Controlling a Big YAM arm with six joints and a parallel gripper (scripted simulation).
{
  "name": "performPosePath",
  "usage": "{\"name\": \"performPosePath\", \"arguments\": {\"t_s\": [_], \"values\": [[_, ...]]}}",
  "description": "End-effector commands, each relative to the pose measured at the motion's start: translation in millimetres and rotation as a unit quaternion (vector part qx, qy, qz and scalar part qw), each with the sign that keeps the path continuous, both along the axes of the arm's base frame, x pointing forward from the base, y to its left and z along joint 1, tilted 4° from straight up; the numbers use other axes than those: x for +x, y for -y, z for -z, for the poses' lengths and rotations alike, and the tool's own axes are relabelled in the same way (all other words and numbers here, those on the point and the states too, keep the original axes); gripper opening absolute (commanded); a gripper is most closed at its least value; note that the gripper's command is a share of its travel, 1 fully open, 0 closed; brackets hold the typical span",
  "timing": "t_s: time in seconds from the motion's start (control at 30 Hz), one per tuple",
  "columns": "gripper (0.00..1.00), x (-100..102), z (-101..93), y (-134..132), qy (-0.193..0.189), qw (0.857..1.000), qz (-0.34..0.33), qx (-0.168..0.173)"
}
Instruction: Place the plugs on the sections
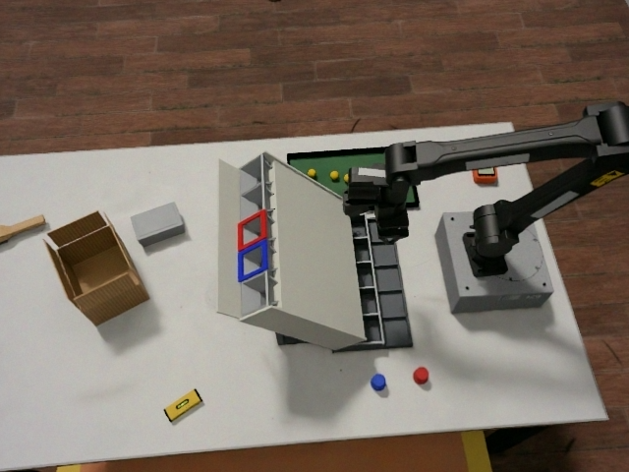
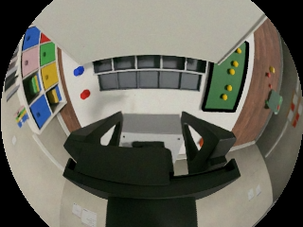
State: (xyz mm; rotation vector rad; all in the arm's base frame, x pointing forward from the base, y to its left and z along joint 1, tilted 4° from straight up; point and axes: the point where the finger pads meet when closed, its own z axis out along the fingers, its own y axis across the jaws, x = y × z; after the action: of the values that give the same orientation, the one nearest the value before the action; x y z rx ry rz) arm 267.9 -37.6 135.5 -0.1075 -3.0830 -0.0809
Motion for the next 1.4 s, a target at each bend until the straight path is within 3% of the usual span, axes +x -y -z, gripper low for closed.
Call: {"name": "performPosePath", "arguments": {"t_s": [0.0,0.4,0.9,1.37], "values": [[0.80,3,-2.6,1,0.006,1.000,0.000,-0.001],[0.80,3,-2.6,1,0.006,1.000,0.000,-0.001],[0.80,-11,61.0,136,0.004,1.000,0.001,-0.006],[0.80,-13,67.3,150,0.004,1.000,0.001,-0.007]]}}
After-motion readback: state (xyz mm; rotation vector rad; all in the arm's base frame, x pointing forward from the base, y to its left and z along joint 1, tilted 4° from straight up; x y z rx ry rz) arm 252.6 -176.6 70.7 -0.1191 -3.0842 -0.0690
